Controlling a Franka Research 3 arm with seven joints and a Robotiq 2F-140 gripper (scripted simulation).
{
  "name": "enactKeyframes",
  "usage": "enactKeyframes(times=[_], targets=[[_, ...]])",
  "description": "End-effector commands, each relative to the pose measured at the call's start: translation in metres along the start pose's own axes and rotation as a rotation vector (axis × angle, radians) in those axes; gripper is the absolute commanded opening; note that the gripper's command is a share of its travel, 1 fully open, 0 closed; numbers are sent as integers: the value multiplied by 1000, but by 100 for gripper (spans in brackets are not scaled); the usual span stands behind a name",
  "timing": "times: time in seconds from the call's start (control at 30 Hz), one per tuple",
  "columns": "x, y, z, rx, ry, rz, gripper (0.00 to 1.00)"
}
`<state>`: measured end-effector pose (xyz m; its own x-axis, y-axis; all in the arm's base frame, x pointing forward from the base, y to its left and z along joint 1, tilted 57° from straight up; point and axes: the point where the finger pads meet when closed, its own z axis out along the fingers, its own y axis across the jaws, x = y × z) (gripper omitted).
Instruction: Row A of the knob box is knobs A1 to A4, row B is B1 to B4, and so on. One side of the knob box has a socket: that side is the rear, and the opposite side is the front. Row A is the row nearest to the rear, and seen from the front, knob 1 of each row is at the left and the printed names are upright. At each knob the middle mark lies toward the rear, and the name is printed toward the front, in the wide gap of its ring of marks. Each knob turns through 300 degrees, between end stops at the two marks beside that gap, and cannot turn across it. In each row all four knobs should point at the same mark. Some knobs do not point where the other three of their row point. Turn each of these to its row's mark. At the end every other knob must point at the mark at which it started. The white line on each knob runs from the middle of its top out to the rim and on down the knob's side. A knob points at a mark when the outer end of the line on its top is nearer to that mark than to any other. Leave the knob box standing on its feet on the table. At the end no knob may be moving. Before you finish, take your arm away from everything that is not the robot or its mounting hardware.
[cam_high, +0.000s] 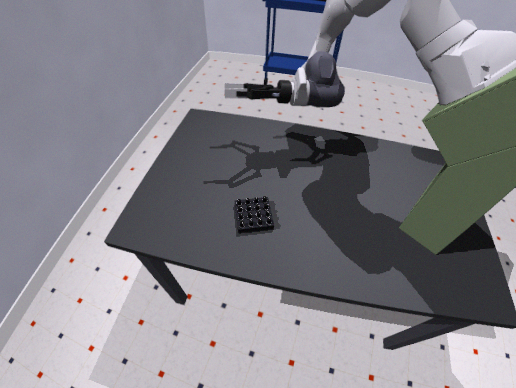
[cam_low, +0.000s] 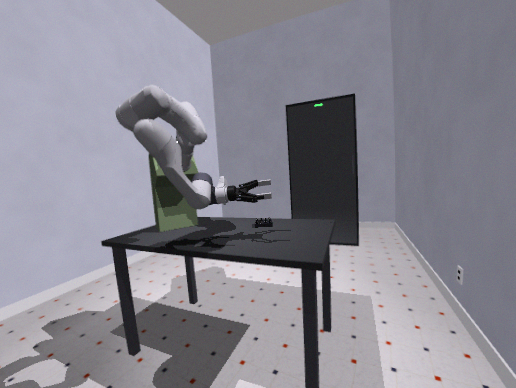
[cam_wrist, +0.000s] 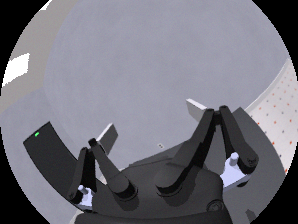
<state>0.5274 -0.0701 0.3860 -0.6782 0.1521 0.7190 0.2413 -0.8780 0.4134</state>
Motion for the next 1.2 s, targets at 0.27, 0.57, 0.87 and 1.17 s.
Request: enactKeyframes(times=[0.27, 0.57, 0.87, 1.17], targets=[[0, 0, 0, 0, 0, 0, 100], [0, 0, 0, 0, 0, 0, 100], [-9, -15, 1, 53, 1, -53, 100], [-35, -61, -2, 227, 26, -224, 100]])
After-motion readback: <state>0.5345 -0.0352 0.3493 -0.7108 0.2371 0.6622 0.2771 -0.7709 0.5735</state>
